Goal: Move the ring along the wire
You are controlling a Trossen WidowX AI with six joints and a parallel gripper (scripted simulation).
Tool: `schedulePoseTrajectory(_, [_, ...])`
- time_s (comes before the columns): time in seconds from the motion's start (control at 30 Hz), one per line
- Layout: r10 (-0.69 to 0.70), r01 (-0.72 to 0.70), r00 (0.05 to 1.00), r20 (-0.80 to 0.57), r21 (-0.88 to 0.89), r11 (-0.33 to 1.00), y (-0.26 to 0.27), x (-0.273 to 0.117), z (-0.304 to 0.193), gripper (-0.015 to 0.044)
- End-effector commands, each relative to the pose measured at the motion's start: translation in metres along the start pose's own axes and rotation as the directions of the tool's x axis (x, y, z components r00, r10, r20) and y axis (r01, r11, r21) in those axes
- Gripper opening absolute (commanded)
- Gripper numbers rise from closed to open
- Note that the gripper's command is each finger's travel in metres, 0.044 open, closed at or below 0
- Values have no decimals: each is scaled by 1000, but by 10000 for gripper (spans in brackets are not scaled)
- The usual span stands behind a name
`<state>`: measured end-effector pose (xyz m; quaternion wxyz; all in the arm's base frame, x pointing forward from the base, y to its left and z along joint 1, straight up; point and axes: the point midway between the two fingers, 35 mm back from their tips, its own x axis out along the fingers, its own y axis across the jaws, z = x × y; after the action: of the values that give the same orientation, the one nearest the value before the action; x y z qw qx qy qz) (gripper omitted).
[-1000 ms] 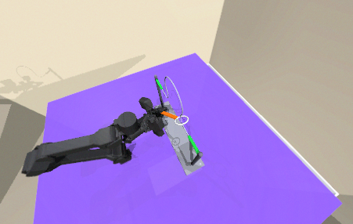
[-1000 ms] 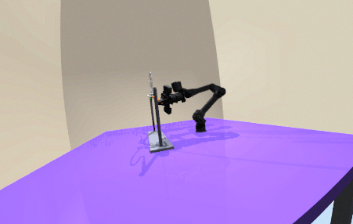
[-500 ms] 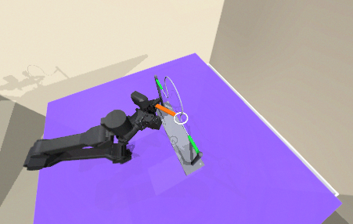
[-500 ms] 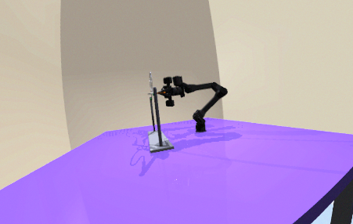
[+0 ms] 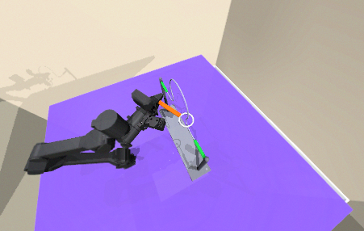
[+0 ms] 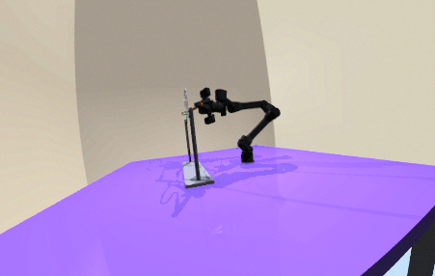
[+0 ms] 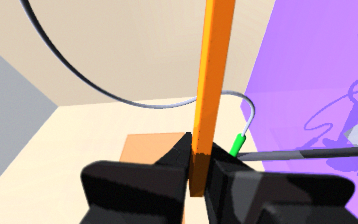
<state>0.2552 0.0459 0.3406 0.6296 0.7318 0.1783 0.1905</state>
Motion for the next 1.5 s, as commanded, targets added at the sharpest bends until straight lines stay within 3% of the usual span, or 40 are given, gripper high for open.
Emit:
schedulePoseTrajectory(0.0, [33,-33,999,-4,46,998,13,-1,0,-150])
schedulePoseTrajectory(0.6, [66,-65,998,-5,123,990,40,-5,4,-150])
schedulePoseTrajectory(1.47, [-102,103,995,9,-144,984,31,-5,5,-150])
